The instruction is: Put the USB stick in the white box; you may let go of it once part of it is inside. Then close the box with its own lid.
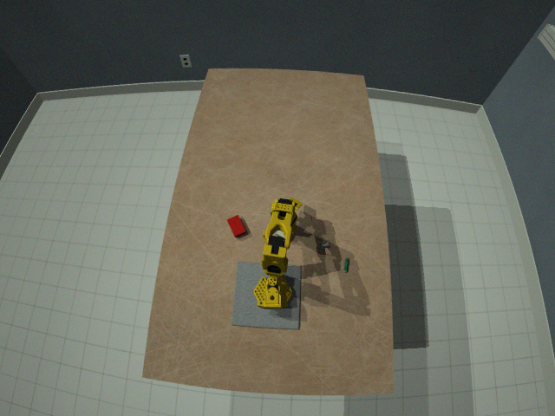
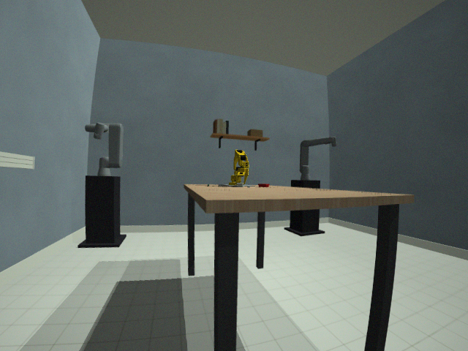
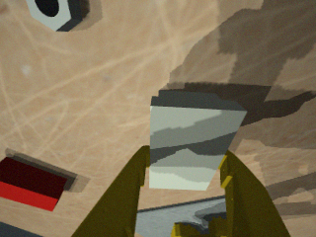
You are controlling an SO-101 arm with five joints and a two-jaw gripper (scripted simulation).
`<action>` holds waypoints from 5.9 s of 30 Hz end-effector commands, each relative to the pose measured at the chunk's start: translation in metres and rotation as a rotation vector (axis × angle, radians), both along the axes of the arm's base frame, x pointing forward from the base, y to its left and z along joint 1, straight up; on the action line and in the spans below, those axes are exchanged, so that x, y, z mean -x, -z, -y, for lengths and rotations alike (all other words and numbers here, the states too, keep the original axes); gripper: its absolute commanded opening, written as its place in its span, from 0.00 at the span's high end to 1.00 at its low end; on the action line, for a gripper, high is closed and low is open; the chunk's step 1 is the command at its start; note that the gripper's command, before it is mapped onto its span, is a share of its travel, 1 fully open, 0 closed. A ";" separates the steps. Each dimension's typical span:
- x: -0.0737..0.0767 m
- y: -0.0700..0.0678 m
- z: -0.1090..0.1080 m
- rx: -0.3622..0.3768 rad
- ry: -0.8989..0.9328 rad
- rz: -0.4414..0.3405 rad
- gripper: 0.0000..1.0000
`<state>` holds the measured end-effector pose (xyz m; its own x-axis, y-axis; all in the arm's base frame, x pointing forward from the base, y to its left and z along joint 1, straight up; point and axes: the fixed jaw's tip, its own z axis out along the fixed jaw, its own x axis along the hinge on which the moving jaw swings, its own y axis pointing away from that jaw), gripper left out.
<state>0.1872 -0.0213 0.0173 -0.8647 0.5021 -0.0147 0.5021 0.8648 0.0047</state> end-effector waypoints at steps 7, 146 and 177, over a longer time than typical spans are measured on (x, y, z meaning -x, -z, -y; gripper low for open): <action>0.004 0.006 0.000 -0.005 0.014 -0.025 0.78; 0.003 -0.001 0.001 -0.004 0.014 -0.021 0.71; 0.007 -0.040 0.002 -0.002 0.014 -0.007 0.71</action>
